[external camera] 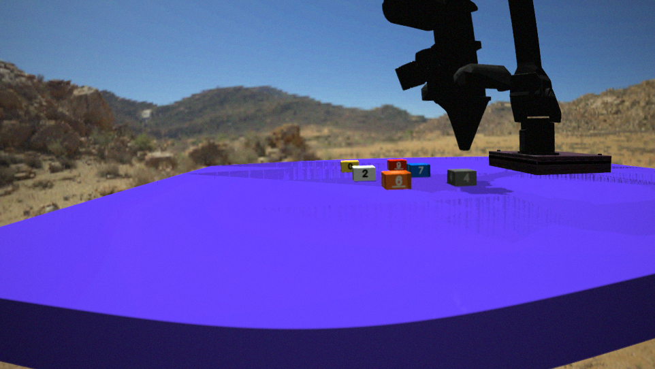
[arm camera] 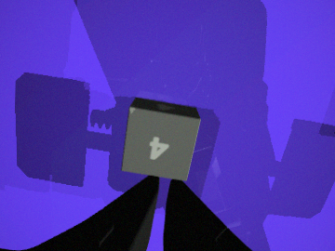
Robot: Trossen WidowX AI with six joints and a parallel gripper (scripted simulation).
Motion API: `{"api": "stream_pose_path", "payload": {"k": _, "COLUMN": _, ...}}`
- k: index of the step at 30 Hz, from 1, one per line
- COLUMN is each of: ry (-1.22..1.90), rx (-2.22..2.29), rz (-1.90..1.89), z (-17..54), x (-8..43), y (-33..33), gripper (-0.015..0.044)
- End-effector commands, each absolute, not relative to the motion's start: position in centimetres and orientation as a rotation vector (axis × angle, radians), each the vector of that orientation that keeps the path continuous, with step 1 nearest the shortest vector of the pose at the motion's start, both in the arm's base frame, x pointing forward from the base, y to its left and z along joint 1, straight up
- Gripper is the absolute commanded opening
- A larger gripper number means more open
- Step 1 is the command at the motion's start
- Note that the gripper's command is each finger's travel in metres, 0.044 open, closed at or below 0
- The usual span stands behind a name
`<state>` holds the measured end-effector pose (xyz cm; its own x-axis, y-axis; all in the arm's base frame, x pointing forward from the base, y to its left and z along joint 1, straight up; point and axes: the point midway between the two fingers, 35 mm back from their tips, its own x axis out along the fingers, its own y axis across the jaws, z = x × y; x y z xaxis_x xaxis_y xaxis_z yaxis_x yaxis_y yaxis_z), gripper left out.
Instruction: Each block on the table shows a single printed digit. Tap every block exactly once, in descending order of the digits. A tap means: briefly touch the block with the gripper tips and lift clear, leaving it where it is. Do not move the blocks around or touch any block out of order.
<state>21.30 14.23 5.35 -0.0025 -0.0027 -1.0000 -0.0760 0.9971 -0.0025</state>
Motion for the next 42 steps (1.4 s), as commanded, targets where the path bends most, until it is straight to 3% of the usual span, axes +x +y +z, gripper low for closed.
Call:
{"api": "stream_pose_path", "payload": {"k": 1, "ry": 1.551, "rx": -0.048, "rz": 0.065, "z": 5.2, "x": 21.6, "y": 14.5, "gripper": 0.0020}}
{"api": "stream_pose_path", "payload": {"k": 25, "ry": 1.552, "rx": -0.048, "rz": 0.065, "z": 2.2, "x": 21.6, "y": 14.5, "gripper": 0.0020}}
{"api": "stream_pose_path", "payload": {"k": 42, "ry": 1.551, "rx": -0.048, "rz": 0.065, "z": 13.3, "x": 21.5, "y": 14.4, "gripper": 0.0020}}
